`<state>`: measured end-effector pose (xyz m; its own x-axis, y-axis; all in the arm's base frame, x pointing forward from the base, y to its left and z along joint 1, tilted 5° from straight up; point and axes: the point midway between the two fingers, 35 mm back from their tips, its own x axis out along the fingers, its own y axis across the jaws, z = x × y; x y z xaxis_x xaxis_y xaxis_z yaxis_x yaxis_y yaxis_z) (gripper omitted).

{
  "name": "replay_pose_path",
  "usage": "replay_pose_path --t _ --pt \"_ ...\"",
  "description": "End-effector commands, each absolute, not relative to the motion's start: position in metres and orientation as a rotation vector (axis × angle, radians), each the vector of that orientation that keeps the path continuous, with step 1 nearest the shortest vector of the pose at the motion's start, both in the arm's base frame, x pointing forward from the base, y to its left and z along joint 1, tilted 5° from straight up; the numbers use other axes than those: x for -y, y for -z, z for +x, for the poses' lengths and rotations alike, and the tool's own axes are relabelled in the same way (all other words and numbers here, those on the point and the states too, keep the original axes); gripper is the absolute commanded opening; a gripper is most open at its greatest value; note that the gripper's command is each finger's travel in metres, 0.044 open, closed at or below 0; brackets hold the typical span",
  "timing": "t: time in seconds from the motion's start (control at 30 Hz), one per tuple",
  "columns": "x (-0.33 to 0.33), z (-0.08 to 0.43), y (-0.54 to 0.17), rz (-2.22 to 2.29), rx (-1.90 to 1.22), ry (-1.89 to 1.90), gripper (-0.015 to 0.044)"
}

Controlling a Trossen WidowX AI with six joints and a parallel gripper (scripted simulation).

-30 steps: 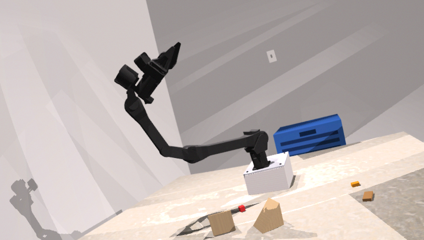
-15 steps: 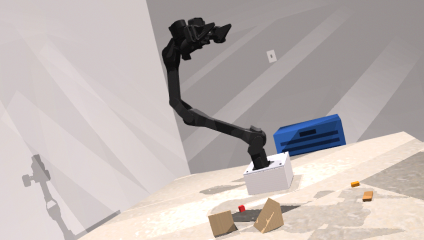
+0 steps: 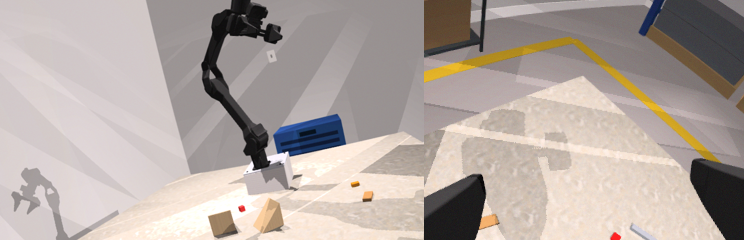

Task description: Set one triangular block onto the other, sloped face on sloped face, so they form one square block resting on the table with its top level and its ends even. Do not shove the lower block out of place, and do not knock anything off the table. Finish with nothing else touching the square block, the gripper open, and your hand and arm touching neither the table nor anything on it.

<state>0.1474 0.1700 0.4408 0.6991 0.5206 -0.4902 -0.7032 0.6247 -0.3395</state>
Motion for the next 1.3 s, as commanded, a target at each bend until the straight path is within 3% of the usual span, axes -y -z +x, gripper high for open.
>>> replay_pose_path --t 0.0,0.3,0.63,1.0,1.27 --pt "-0.182 0.188 -0.405 -0.639 -0.517 -0.616 0.044" --pt "-0.163 0.287 -0.319 -0.702 -0.885 -0.405 0.044" --pt "-0.076 0.361 -0.209 -0.706 -1.326 -0.243 0.044" --pt "0.041 0.364 -0.083 -0.449 -1.858 -0.178 0.044" --pt "0.047 0.362 -0.075 -0.434 -1.884 -0.179 0.044"
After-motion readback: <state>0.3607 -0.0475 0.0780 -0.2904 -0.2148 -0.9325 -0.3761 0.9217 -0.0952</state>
